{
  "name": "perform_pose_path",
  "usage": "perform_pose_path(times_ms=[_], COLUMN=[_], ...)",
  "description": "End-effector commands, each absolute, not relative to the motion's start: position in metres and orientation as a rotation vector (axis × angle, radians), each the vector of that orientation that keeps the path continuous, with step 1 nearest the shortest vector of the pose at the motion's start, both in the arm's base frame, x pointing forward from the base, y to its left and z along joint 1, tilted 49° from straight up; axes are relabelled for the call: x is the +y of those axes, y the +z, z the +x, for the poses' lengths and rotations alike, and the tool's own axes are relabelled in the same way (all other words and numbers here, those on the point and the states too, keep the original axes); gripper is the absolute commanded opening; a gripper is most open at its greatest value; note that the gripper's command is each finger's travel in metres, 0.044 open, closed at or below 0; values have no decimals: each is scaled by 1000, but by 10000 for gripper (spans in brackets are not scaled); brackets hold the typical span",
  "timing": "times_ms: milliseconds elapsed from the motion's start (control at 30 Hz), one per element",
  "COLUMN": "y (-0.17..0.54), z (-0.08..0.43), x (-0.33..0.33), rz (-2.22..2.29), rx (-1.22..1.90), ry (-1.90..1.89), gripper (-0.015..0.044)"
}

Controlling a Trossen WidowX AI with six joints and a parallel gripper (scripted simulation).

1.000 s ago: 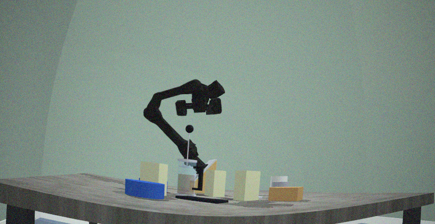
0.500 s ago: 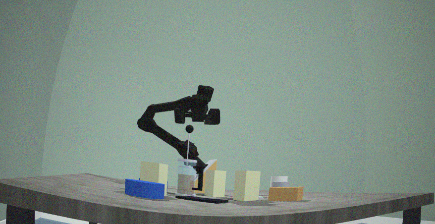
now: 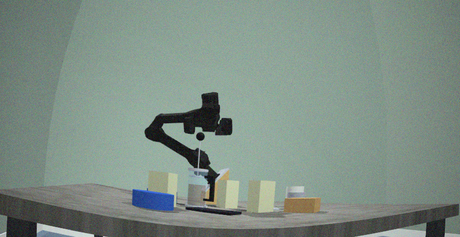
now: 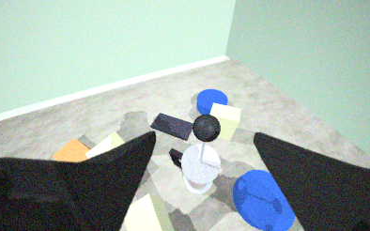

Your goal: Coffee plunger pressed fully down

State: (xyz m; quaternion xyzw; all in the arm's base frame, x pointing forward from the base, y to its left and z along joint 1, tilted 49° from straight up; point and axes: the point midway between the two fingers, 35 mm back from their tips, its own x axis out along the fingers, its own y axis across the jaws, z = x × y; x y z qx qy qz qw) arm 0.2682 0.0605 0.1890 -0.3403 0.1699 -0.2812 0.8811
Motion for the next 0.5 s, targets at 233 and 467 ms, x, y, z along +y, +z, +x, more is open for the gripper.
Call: perform_pose_path(times_ms=[233,467], y=[186,189], z=[281,287], x=[51,43], rz=[-712,-718], rx=[357,343], ry=[-582,-584], gripper=[440,440])
